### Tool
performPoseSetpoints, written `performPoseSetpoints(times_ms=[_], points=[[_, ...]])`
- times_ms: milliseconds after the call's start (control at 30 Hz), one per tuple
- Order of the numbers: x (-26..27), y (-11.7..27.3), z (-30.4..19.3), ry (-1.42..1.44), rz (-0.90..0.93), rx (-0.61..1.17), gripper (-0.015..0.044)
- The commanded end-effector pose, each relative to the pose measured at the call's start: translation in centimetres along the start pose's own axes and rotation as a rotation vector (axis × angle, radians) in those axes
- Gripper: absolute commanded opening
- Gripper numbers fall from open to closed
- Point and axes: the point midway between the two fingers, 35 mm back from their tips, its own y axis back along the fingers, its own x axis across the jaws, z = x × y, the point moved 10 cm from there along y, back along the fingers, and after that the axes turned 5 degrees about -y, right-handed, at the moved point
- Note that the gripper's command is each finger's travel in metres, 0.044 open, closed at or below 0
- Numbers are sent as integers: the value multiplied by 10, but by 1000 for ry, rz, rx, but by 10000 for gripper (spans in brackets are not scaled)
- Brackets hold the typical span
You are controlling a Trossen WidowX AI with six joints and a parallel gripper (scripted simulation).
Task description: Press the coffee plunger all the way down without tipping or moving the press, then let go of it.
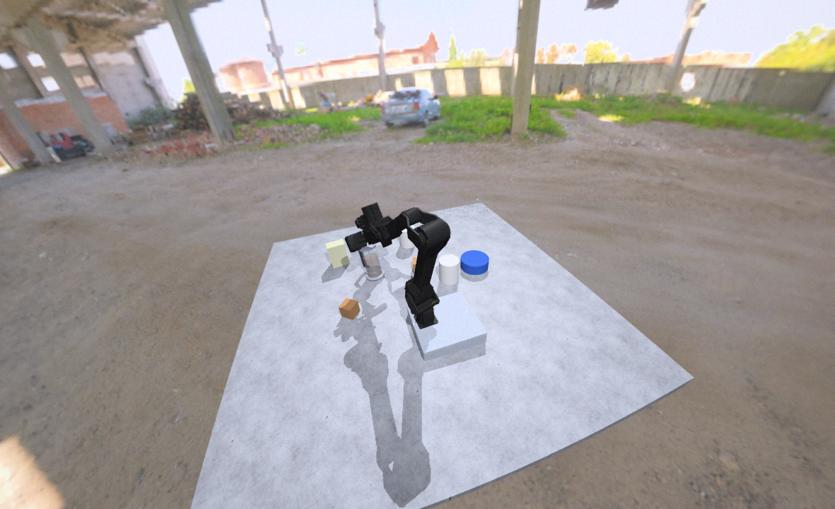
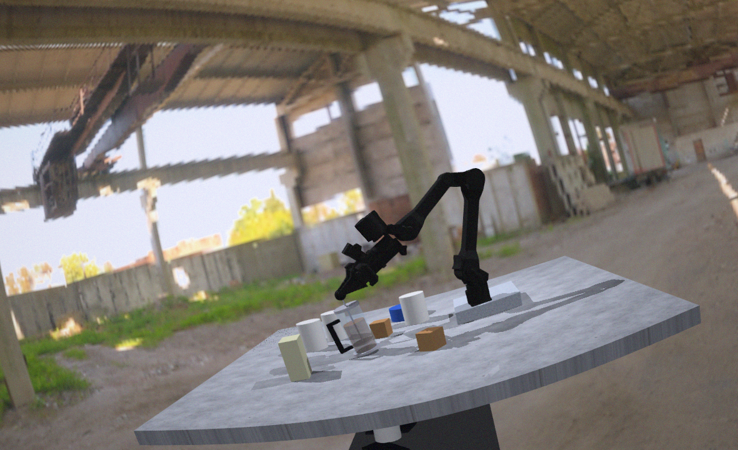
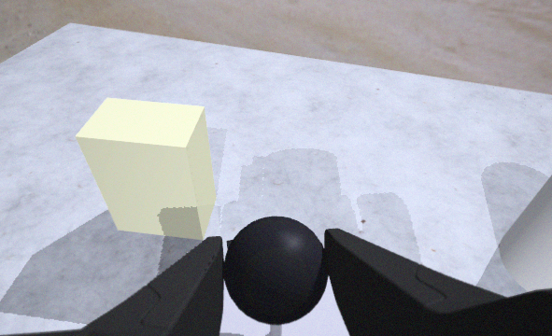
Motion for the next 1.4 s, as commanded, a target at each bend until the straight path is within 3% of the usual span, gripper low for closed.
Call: performPoseSetpoints(times_ms=[0, 1133, 1367], points=[[0, -4, -4, -8, -4, 28, 126], [0, -3, 1, 0, -1, 12, 126], [0, -3, 1, 0, -1, 12, 309]])
